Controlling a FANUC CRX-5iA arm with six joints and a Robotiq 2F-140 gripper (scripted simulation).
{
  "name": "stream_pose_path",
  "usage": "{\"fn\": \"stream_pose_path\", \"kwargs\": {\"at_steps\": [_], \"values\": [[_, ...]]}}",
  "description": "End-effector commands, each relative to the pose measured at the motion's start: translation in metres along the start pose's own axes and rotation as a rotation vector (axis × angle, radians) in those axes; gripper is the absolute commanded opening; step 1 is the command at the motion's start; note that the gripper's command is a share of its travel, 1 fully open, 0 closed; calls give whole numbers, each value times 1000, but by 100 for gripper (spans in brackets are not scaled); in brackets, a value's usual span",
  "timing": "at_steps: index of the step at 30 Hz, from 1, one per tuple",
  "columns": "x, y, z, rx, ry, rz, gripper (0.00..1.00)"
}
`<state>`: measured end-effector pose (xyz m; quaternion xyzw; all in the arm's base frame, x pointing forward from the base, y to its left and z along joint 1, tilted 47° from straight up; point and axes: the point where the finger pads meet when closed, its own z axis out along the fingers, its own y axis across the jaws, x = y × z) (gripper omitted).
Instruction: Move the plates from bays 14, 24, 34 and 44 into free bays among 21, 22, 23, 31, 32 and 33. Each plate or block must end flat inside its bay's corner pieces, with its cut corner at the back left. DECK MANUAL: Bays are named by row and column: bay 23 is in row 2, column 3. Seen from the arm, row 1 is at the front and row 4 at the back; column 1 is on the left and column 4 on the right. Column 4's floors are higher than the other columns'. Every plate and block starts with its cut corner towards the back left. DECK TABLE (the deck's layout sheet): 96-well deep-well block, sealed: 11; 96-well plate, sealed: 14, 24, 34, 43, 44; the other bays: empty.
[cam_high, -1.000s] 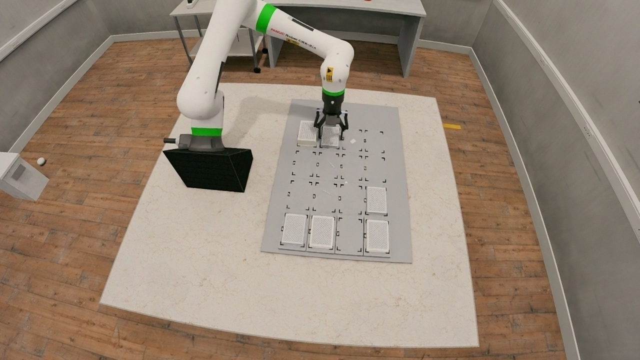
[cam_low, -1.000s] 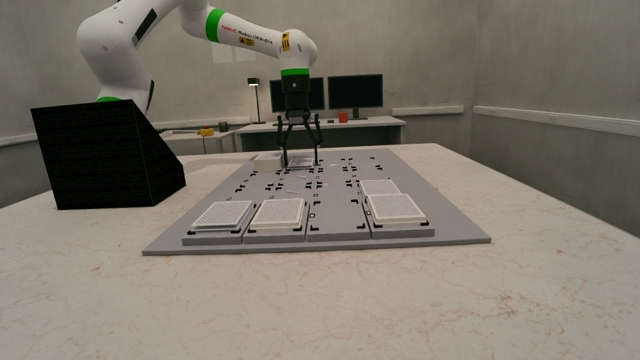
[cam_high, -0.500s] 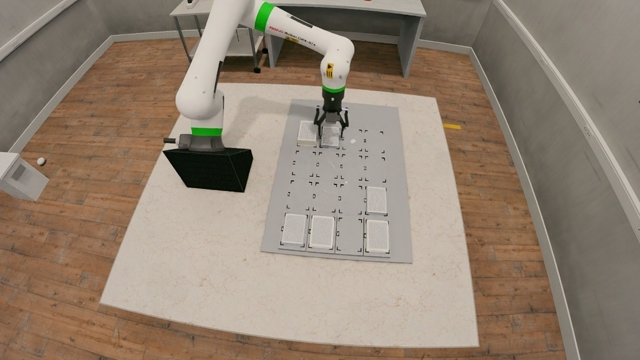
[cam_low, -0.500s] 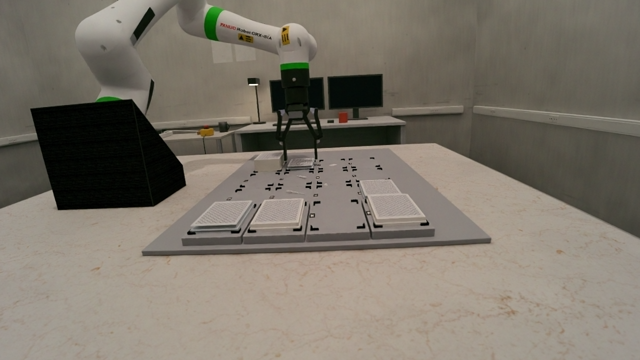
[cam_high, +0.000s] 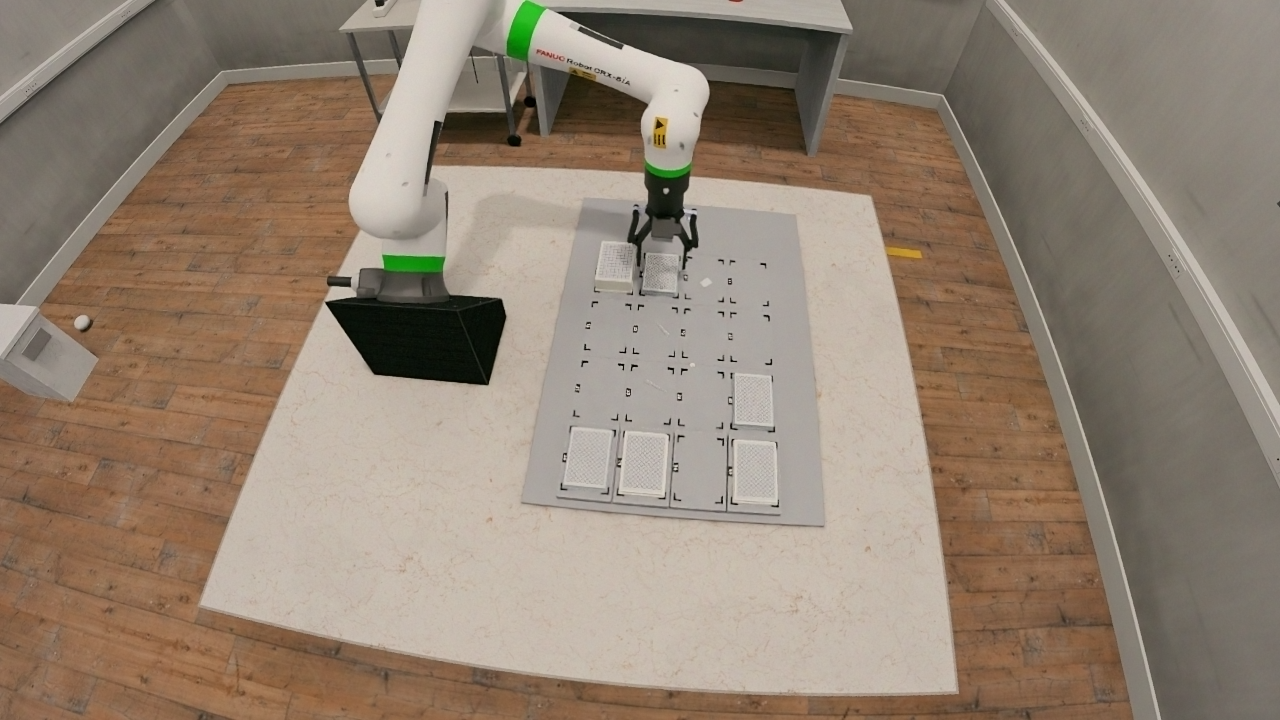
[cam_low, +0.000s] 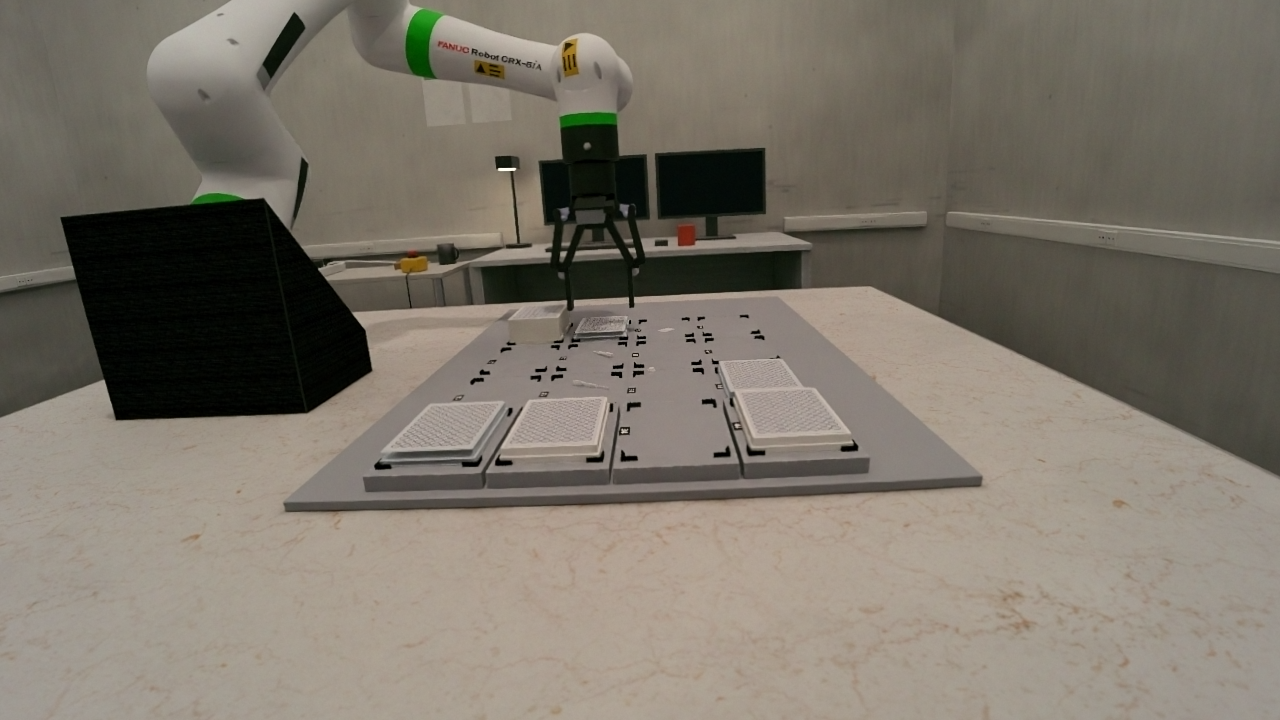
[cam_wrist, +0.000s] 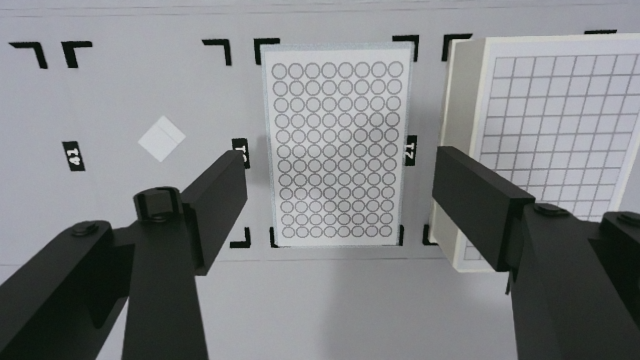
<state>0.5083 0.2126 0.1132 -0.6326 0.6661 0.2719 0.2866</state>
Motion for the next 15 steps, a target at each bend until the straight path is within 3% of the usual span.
{"fn": "stream_pose_path", "kwargs": {"at_steps": [1,15], "values": [[0,-1,-3,1,0,0,70],[0,-1,-22,1,0,0,70]]}}
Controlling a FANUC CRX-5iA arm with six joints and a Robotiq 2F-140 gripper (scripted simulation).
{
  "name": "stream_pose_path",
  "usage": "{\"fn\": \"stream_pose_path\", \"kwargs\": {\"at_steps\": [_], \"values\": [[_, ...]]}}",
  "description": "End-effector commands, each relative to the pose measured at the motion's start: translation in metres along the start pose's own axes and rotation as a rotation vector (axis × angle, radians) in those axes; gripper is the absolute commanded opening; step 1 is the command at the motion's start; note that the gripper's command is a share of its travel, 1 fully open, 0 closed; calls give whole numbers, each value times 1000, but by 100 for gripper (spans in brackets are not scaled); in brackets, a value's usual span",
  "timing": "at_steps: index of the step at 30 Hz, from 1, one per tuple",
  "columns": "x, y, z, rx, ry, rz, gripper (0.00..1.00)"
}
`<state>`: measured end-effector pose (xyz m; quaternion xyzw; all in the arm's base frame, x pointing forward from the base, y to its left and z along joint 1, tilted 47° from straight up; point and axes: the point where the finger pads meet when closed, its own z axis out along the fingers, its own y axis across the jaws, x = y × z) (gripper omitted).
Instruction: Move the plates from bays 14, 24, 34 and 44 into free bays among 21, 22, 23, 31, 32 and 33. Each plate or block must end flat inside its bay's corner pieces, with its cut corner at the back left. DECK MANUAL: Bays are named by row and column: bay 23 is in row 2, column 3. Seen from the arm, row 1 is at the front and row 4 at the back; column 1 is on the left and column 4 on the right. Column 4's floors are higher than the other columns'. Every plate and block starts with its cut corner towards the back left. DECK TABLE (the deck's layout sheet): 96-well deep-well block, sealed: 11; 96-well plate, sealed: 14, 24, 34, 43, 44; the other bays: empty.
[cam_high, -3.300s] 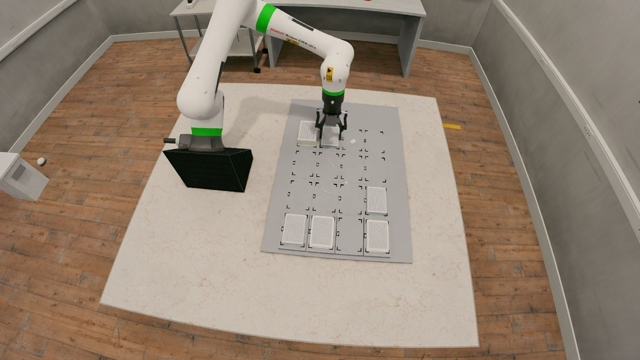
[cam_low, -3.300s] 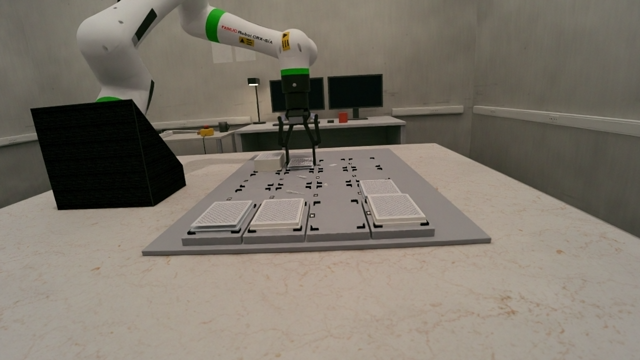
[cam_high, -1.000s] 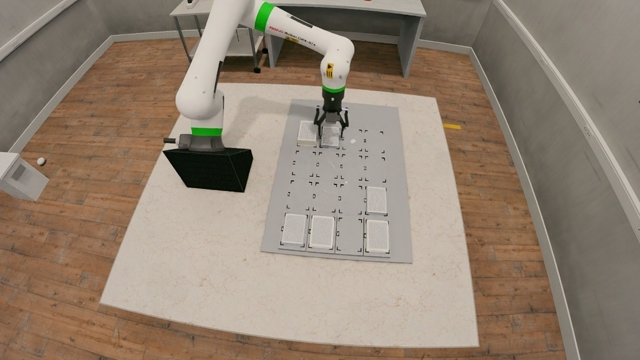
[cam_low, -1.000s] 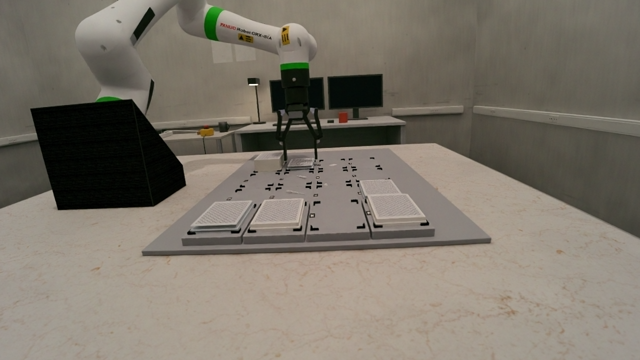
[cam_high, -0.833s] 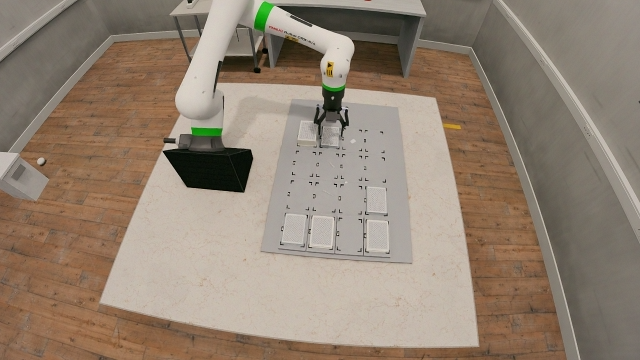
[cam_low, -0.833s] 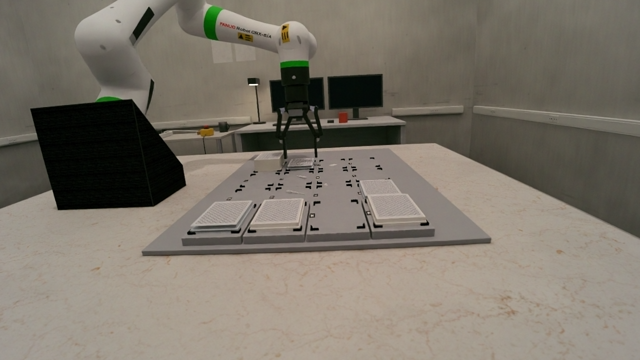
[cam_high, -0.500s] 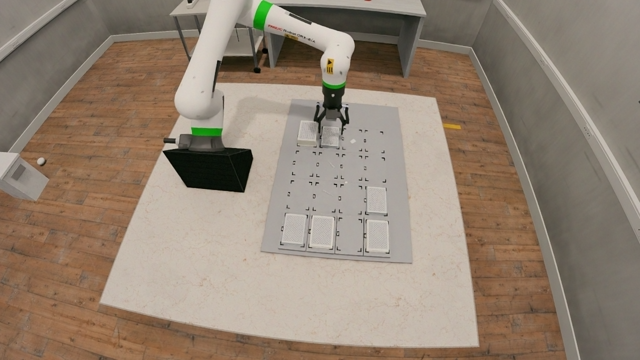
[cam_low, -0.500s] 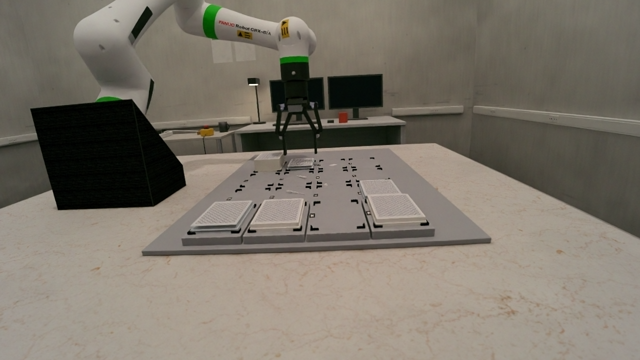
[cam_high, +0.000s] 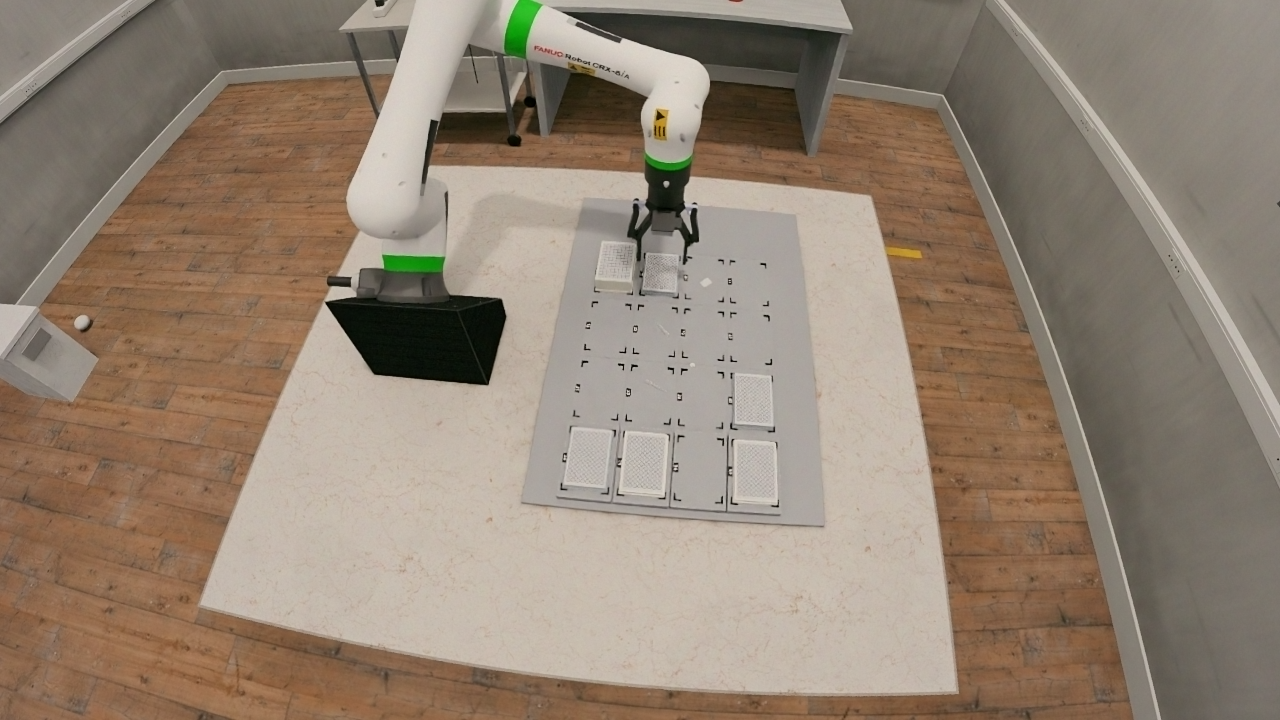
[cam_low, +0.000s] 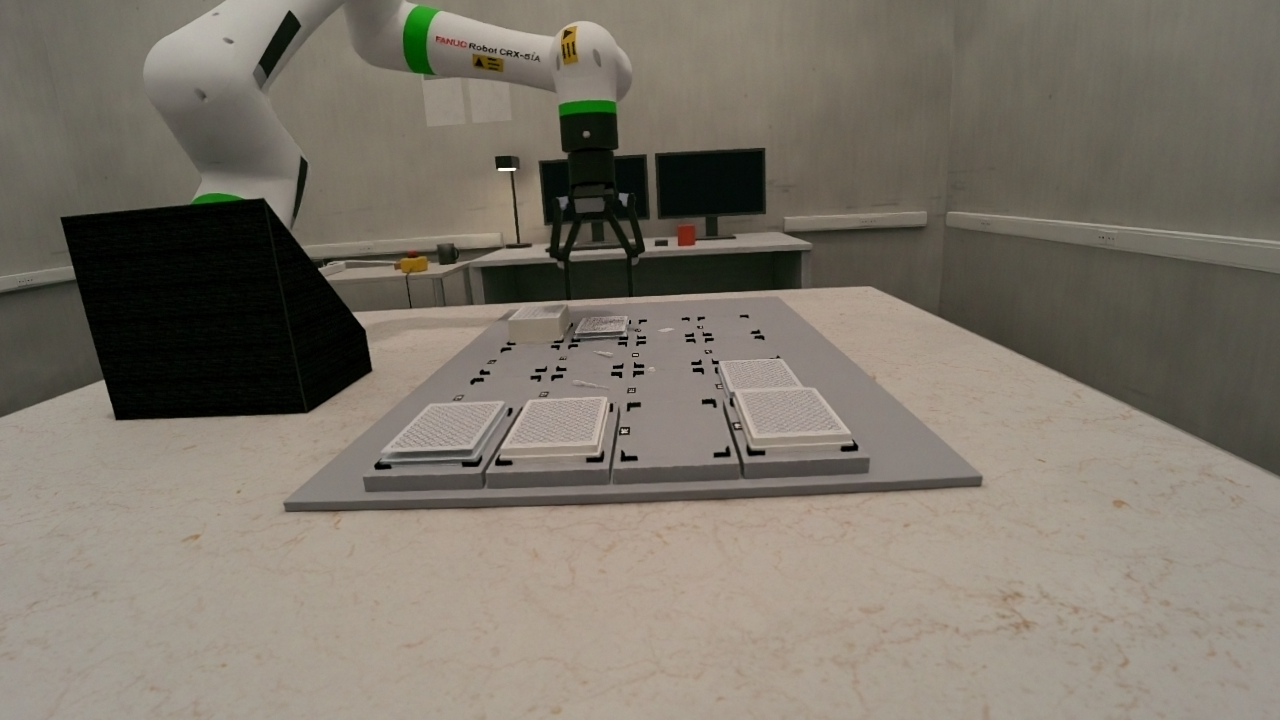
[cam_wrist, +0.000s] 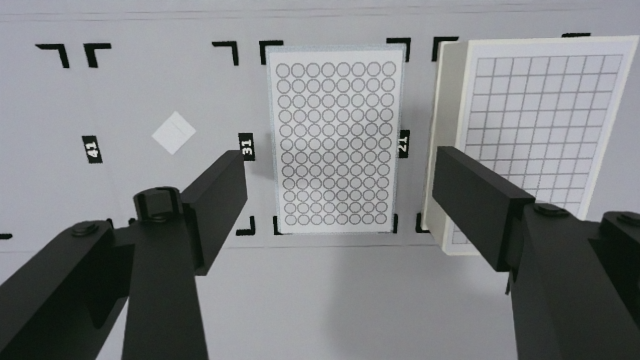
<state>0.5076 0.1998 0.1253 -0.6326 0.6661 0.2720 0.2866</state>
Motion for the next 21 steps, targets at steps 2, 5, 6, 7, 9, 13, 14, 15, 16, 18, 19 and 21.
{"fn": "stream_pose_path", "kwargs": {"at_steps": [2,5,6,7,9,13,14,15,16,18,19,21], "values": [[0,-1,-4,2,0,0,70],[0,-1,-8,2,0,0,70],[0,-1,-10,2,1,0,70],[0,-1,-11,2,1,0,70],[0,-1,-14,2,1,0,70],[0,-1,-15,2,0,0,70],[0,-1,-15,2,0,0,70],[0,-1,-15,2,0,0,70],[0,-1,-15,2,0,0,70],[0,-1,-15,2,0,0,70],[0,-1,-15,2,0,0,70],[0,-1,-15,2,0,0,70]]}}
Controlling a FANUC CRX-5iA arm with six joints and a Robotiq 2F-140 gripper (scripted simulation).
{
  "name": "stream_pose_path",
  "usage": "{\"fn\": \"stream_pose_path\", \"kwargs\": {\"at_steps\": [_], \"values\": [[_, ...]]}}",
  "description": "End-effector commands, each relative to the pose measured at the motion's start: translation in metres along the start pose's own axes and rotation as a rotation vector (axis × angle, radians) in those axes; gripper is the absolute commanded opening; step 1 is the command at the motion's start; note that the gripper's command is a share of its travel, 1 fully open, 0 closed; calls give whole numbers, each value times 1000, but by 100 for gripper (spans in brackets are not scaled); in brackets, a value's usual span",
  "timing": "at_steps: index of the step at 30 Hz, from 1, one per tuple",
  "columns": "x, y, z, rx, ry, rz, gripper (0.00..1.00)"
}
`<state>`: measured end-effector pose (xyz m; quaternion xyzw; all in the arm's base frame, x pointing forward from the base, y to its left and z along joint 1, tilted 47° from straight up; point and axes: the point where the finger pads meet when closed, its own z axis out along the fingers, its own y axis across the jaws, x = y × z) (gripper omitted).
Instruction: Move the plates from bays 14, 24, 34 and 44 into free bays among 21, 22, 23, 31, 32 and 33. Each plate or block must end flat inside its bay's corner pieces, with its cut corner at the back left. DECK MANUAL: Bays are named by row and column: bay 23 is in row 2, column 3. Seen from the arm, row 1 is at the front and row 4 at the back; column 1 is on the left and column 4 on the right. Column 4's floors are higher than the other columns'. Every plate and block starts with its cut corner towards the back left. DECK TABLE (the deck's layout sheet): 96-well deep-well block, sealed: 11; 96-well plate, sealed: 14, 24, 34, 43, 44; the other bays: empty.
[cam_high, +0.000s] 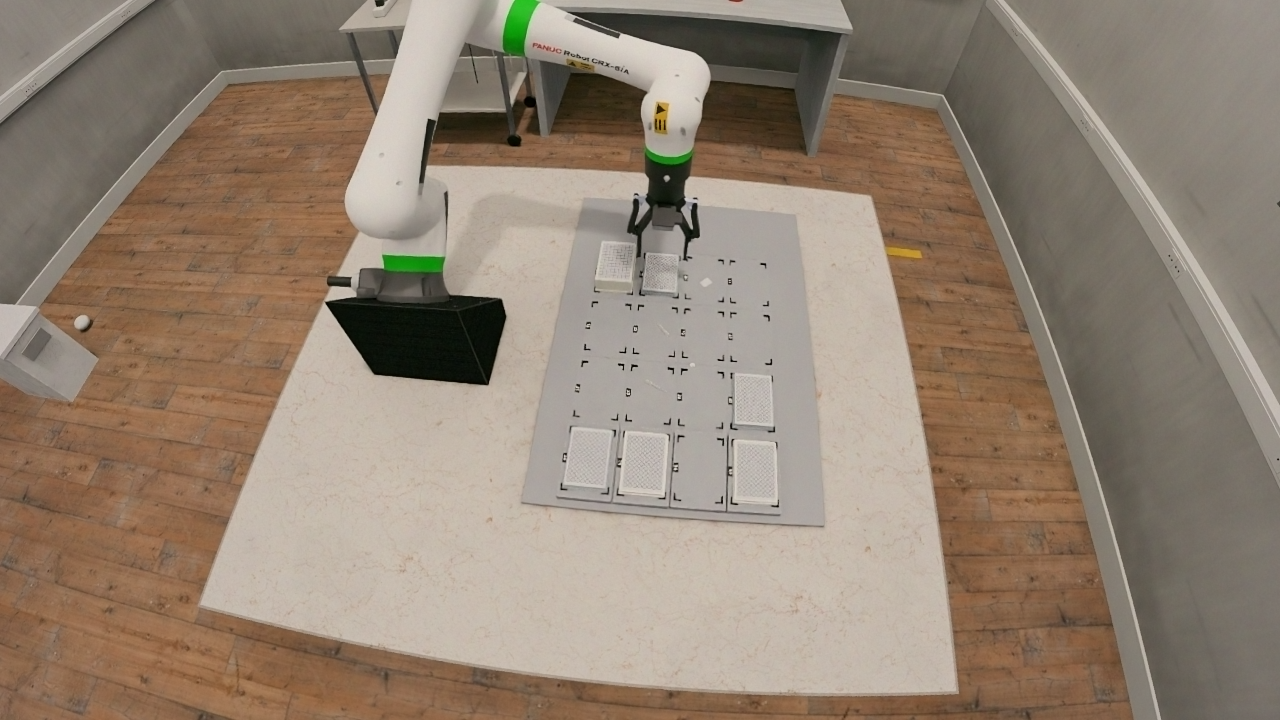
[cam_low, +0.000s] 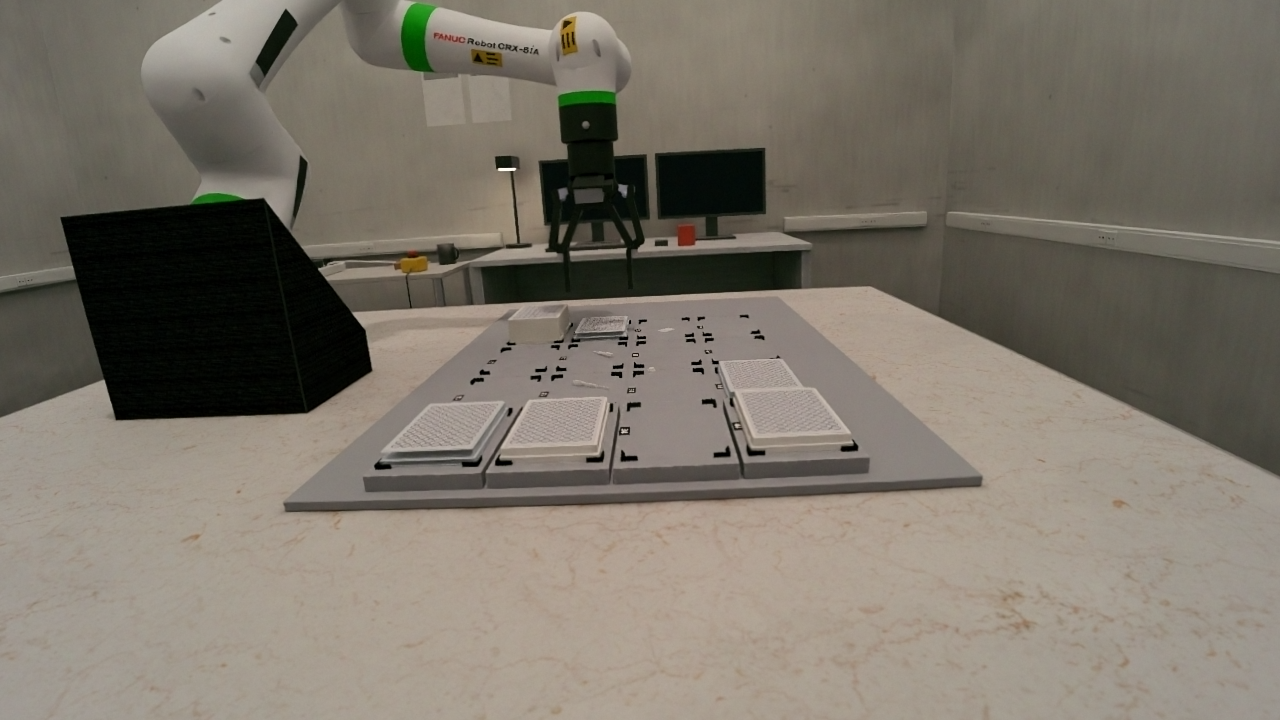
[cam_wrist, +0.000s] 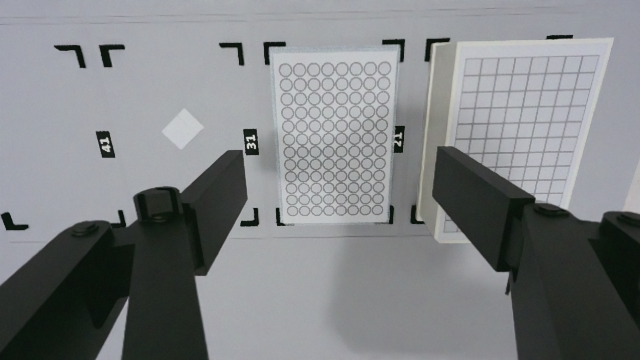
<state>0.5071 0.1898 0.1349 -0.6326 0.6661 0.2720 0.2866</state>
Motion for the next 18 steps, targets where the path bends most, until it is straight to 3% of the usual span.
{"fn": "stream_pose_path", "kwargs": {"at_steps": [1,18], "values": [[0,-1,-1,2,1,0,70],[52,-23,-1,2,1,-1,70]]}}
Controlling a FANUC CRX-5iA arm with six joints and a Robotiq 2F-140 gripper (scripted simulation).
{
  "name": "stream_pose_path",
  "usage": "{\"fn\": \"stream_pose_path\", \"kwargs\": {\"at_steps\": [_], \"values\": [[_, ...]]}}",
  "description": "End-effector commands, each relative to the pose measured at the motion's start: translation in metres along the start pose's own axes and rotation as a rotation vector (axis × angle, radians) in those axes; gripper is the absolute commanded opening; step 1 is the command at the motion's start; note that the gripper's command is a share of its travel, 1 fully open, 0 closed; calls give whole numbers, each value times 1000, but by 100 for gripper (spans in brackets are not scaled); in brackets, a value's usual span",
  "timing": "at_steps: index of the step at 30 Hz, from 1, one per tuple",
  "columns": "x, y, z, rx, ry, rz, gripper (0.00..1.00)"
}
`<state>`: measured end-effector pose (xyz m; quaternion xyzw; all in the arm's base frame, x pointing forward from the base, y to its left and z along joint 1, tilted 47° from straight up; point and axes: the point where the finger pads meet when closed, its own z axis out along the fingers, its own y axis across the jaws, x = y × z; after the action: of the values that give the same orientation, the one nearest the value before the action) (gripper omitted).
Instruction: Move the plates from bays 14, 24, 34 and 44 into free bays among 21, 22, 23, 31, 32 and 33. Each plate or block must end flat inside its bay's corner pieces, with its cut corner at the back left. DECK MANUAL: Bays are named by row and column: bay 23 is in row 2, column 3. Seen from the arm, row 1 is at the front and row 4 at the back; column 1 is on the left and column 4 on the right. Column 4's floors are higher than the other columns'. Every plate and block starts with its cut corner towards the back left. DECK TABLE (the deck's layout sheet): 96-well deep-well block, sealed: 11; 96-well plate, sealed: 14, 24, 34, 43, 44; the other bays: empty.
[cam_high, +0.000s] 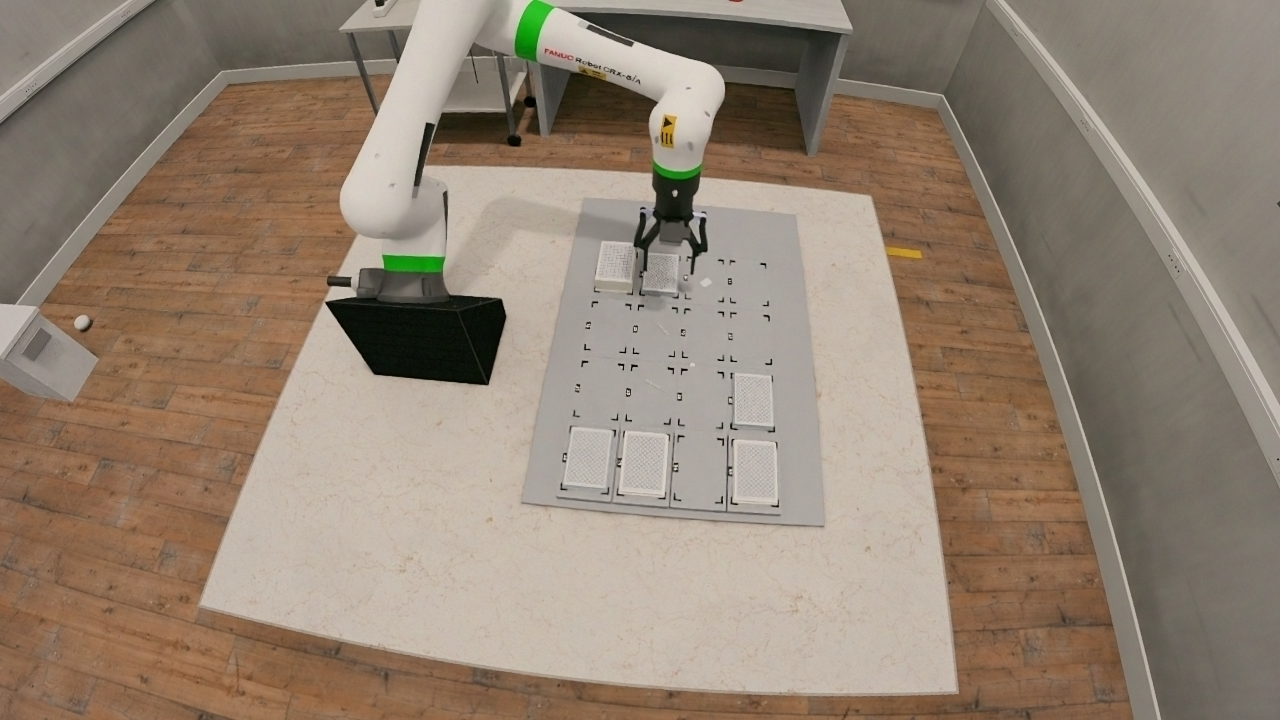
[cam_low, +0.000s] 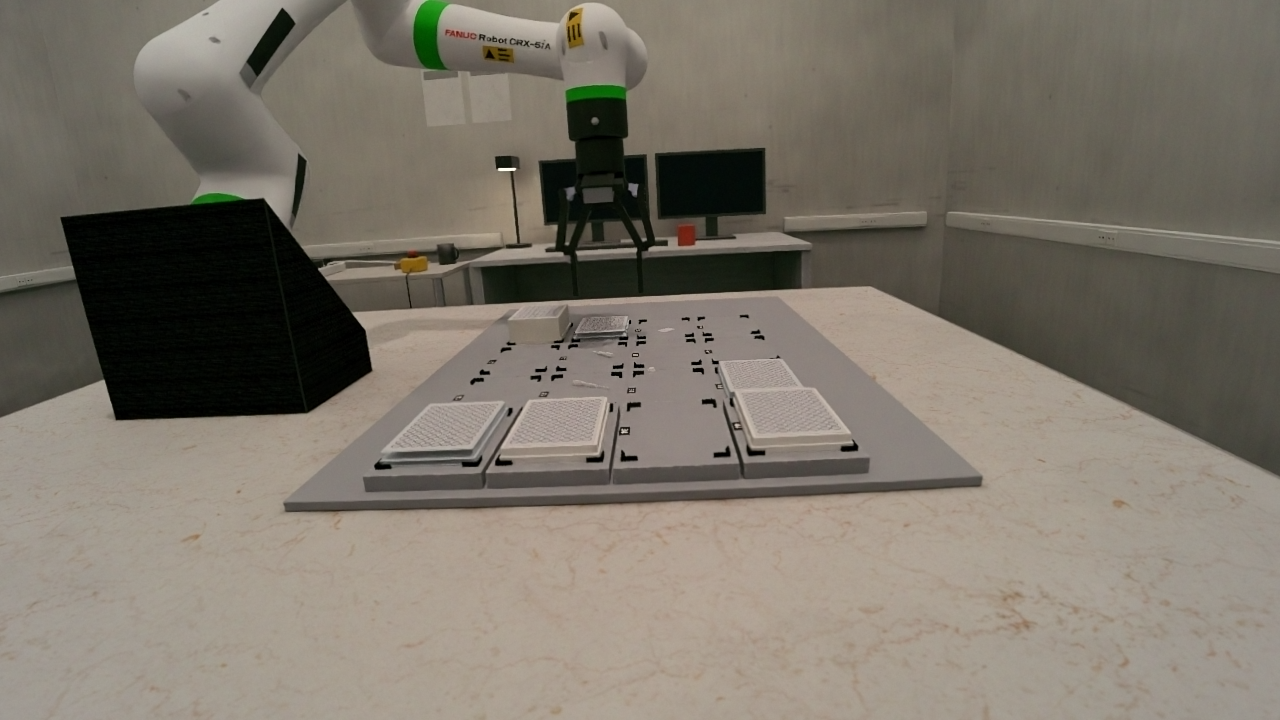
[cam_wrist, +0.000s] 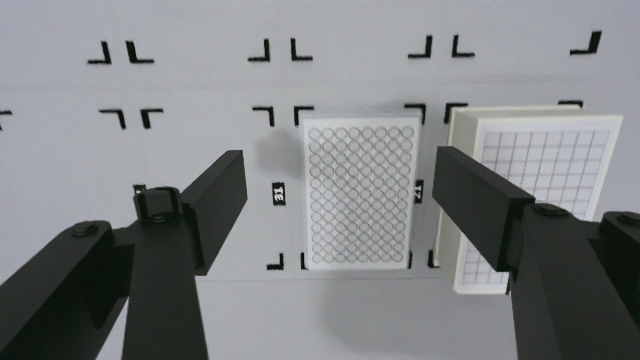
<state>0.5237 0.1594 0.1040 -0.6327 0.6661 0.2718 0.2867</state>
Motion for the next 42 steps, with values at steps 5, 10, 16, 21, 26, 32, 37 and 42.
{"fn": "stream_pose_path", "kwargs": {"at_steps": [5,10,16,21,26,32,37,42], "values": [[27,-12,-1,1,1,0,70],[46,-20,-1,1,1,0,70],[60,-27,-1,1,1,0,70],[79,-35,-1,1,1,0,70],[97,-43,-1,1,1,0,70],[112,-49,-1,1,1,0,70],[130,-57,-1,1,1,0,70],[148,-65,-1,2,1,0,70]]}}
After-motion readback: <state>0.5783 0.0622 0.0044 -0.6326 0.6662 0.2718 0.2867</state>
